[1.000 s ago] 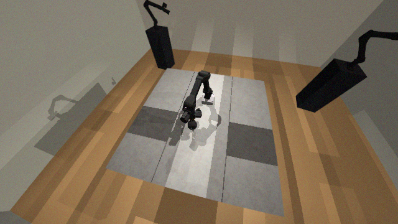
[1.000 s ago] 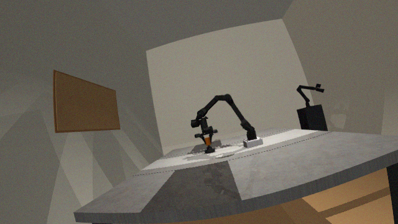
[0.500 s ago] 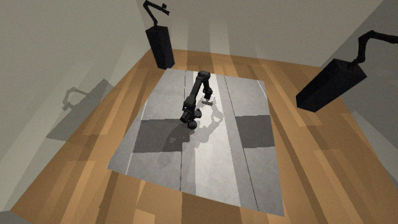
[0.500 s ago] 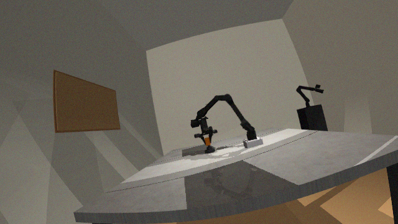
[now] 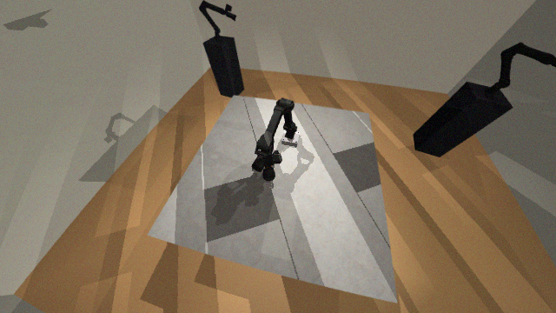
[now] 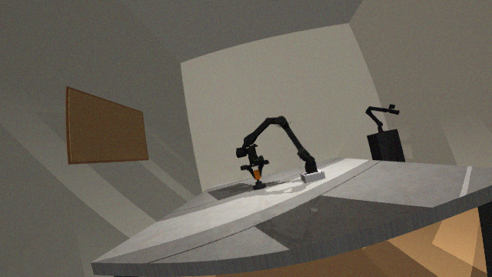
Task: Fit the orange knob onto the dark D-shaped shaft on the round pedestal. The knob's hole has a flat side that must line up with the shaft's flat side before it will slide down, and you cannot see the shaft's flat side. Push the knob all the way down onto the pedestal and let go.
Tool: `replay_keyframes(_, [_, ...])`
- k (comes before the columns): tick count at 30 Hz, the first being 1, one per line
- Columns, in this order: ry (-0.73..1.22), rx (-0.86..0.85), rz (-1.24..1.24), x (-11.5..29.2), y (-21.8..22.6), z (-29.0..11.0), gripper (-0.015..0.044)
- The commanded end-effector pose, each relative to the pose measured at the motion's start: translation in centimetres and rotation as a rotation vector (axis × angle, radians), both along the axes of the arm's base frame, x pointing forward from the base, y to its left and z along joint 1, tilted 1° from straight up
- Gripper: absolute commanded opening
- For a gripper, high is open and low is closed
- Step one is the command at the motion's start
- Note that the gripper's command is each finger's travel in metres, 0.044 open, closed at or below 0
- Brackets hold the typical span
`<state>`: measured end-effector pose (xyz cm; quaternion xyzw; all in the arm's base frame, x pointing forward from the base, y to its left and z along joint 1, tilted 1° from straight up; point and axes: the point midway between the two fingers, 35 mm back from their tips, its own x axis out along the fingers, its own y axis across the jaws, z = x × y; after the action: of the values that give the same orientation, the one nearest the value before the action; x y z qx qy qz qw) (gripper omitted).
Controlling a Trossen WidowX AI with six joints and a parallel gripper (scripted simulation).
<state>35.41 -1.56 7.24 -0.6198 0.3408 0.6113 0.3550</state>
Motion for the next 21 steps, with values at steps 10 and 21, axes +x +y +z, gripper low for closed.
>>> replay_keyframes(10, [-0.008,-0.006,0.141,0.09,-0.03,0.12,0.0000])
replay_keyframes(21, [-0.008,-0.006,0.141,0.20,-0.04,-0.22,0.0000])
